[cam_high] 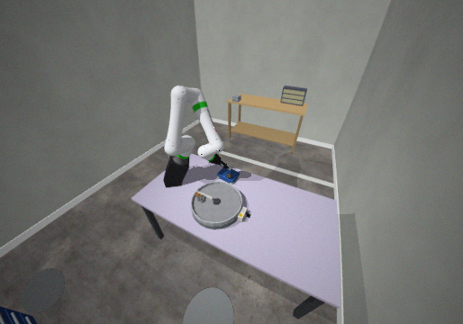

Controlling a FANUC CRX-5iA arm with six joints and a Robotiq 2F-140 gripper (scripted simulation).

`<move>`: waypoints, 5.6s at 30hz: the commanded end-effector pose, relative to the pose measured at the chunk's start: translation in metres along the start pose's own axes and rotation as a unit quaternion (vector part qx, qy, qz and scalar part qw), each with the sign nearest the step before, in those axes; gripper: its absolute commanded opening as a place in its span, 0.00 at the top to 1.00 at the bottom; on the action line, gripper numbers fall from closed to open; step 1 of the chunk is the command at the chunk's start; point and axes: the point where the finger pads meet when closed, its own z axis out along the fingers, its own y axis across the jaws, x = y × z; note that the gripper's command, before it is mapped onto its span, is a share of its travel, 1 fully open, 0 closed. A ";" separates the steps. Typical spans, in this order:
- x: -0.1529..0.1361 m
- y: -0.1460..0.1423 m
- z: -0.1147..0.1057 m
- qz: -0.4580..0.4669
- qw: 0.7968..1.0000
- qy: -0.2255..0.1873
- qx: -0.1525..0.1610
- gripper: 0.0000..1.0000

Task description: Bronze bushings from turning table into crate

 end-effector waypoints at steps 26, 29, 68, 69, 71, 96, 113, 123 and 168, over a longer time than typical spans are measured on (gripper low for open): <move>0.000 0.000 0.000 0.000 1.000 0.000 0.000 0.93; 0.000 0.000 0.000 0.000 1.000 0.000 0.000 0.93; -0.008 0.003 -0.006 0.005 1.000 -0.001 -0.005 0.94; -0.010 0.004 -0.008 0.007 1.000 -0.001 -0.006 0.94; -0.015 0.006 -0.012 0.010 1.000 -0.001 -0.009 0.94; -0.118 0.041 -0.100 0.091 0.993 0.000 -0.076 0.94; -0.233 0.081 -0.197 0.177 0.973 0.002 -0.149 0.94; -0.286 0.099 -0.242 0.217 0.959 0.002 -0.182 0.94; -0.294 0.101 -0.248 0.222 0.957 0.003 -0.187 0.94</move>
